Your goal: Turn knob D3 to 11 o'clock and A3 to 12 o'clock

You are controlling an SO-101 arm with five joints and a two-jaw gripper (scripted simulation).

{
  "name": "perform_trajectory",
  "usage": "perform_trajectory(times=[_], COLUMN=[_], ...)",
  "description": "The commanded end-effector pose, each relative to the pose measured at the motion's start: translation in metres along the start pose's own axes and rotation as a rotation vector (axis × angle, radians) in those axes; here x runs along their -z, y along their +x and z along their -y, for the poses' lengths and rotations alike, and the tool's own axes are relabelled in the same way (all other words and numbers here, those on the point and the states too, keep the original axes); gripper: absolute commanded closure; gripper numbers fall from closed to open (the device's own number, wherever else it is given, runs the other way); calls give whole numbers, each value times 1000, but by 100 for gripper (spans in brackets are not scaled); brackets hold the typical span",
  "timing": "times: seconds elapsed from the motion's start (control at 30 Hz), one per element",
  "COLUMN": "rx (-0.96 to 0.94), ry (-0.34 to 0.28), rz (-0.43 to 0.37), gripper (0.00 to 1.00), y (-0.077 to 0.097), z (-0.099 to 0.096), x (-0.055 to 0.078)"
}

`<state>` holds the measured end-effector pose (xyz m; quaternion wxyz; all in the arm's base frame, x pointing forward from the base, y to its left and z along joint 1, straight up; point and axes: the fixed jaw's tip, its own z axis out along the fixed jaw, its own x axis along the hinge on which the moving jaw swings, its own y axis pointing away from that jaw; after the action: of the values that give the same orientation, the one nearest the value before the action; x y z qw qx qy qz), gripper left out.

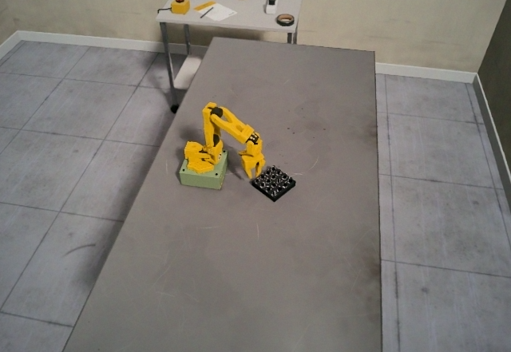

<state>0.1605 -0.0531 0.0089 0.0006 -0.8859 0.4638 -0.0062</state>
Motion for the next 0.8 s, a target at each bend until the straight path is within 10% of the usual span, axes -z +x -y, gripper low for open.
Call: perform_trajectory(times=[0.0,0.77], rx=[163,735], ry=[-4,-2], rz=[9,10], gripper=[91,91], y=[-3,1], z=[-1,2], x=[0,0])
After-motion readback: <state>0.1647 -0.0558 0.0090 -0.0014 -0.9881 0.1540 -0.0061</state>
